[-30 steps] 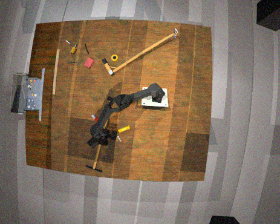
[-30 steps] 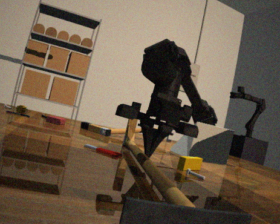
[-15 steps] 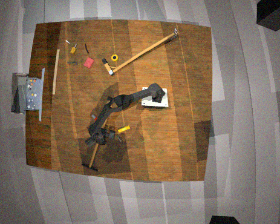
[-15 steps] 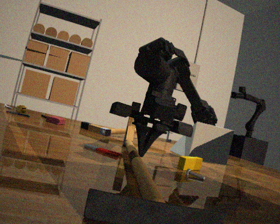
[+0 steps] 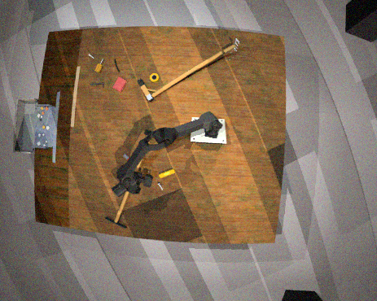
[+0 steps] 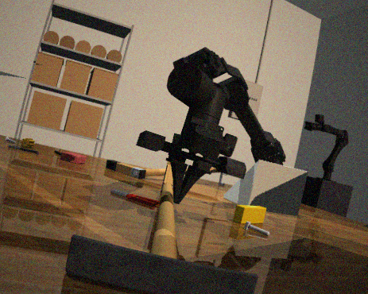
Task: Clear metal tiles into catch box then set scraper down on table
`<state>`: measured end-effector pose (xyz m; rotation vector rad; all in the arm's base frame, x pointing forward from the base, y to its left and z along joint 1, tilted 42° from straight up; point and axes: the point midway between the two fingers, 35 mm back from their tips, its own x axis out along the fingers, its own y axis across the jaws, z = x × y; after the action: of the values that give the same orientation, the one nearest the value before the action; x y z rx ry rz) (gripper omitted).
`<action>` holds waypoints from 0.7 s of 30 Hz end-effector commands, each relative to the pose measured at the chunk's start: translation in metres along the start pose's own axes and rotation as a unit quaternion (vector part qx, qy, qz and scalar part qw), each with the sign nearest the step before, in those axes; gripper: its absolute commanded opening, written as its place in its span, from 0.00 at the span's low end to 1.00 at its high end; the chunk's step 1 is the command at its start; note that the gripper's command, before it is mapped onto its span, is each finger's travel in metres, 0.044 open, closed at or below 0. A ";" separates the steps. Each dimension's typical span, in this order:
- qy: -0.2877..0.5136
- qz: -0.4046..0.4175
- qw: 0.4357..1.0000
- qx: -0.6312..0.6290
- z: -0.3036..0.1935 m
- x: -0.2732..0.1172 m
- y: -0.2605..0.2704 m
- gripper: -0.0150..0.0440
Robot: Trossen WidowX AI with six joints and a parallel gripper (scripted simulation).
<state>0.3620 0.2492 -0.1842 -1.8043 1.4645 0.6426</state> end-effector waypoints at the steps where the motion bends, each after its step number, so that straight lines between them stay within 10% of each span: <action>1: 0.009 0.002 1.000 -0.003 -0.003 0.010 -0.002 0.25; 21: 0.001 -0.009 1.000 0.006 -0.003 -0.004 -0.017 0.25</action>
<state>0.3789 0.2475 -0.1803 -1.8078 1.4532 0.6225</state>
